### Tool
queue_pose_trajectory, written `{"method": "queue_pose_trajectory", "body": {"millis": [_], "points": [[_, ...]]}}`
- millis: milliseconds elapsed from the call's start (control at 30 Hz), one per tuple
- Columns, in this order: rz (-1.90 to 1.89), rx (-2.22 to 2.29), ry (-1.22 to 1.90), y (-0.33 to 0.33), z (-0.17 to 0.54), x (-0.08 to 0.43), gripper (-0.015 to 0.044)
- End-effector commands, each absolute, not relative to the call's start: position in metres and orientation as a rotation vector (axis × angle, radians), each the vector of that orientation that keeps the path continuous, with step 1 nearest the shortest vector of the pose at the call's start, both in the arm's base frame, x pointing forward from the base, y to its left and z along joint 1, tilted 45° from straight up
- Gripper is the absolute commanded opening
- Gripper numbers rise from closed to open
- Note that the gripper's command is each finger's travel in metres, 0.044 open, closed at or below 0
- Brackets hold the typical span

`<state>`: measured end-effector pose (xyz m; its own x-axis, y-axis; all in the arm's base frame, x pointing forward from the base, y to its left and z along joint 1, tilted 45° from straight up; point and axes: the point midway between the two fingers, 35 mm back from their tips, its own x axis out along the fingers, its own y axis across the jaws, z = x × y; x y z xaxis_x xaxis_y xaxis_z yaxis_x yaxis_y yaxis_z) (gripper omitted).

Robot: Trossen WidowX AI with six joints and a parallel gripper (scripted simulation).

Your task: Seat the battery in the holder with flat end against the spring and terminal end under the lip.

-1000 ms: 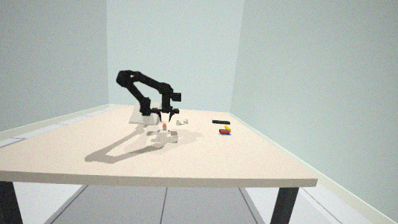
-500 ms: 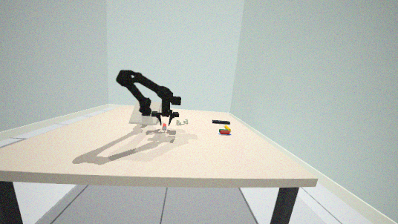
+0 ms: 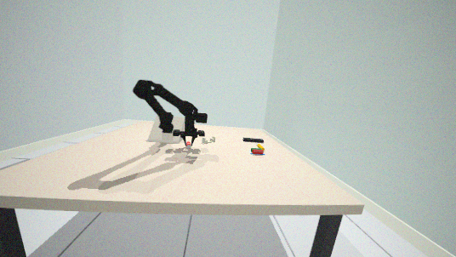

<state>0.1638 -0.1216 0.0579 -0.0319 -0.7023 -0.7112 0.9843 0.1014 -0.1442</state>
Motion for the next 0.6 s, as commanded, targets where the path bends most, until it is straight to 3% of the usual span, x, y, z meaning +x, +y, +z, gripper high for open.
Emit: {"method": "queue_pose_trajectory", "body": {"millis": [0, 133, 567], "points": [[-1.437, 0.469, 0.759, -0.122, 0.057, 0.163, 0.0111], [-1.437, 0.469, 0.759, -0.122, 0.057, 0.163, 0.0087], [-1.436, 0.471, 0.762, -0.089, 0.090, 0.165, 0.0087]]}}
